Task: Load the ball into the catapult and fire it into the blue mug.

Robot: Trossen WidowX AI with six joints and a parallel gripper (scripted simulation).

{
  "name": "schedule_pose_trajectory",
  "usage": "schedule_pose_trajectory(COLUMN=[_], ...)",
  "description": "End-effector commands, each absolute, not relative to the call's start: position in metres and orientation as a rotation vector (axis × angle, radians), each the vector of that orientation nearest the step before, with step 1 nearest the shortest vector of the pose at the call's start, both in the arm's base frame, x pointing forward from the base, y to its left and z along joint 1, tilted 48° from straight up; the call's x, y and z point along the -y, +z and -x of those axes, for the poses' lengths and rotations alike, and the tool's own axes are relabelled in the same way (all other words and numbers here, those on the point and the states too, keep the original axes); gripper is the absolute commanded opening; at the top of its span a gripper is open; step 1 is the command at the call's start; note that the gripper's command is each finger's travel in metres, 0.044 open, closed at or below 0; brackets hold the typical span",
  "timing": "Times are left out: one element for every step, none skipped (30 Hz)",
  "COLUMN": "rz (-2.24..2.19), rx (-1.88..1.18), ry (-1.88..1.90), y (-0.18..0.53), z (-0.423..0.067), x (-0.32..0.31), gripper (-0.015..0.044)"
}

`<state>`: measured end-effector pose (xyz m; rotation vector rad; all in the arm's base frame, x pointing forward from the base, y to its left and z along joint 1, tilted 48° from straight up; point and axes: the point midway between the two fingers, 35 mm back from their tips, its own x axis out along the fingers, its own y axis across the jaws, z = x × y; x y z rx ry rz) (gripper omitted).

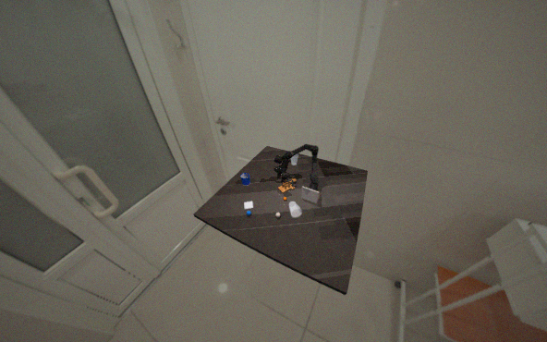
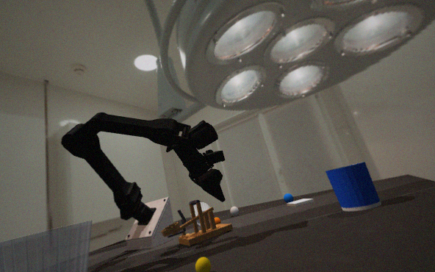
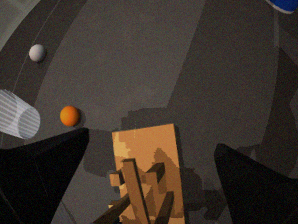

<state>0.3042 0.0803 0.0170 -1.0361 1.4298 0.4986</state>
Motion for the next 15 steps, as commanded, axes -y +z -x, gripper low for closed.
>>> schedule_pose_trajectory(rz=[1.149,1.176,1.205,1.234,1.264,1.295,1.327,1.359,1.392,1.426,1.460,1.495,1.531,1.567,1.597], rx=[-1.520,-1.536,-1.552,-1.567,-1.581,-1.594,-1.606,-1.617,-1.627,-1.636,-1.643,-1.649,-1.654,-1.658,-1.660], ry=[0.469,0.463,0.456,0.449,0.441,0.433,0.425,0.416,0.407,0.398,0.388,0.378,0.368,0.358,0.349], y=[0.016,0.016,0.017,0.017,0.018,0.019,0.020,0.021,0.023,0.024,0.026,0.027,0.029,0.031,0.032], z=[-0.292,-0.290,-0.287,-0.285,-0.283,-0.280,-0.278,-0.276,-0.275,-0.273,-0.271,-0.270,-0.269,-0.267,-0.266], x=[-0.085,-0.087,-0.088,-0.089,-0.090,-0.092,-0.093,-0.094,-0.096,-0.097,-0.099,-0.100,-0.102,-0.104,-0.105], gripper=[0.0440,0.0440,0.0440,0.0440,0.0440,0.0440,0.0440,0.0440,0.0440,0.0440,0.0440,0.0440,0.0440,0.0440,0.0440])
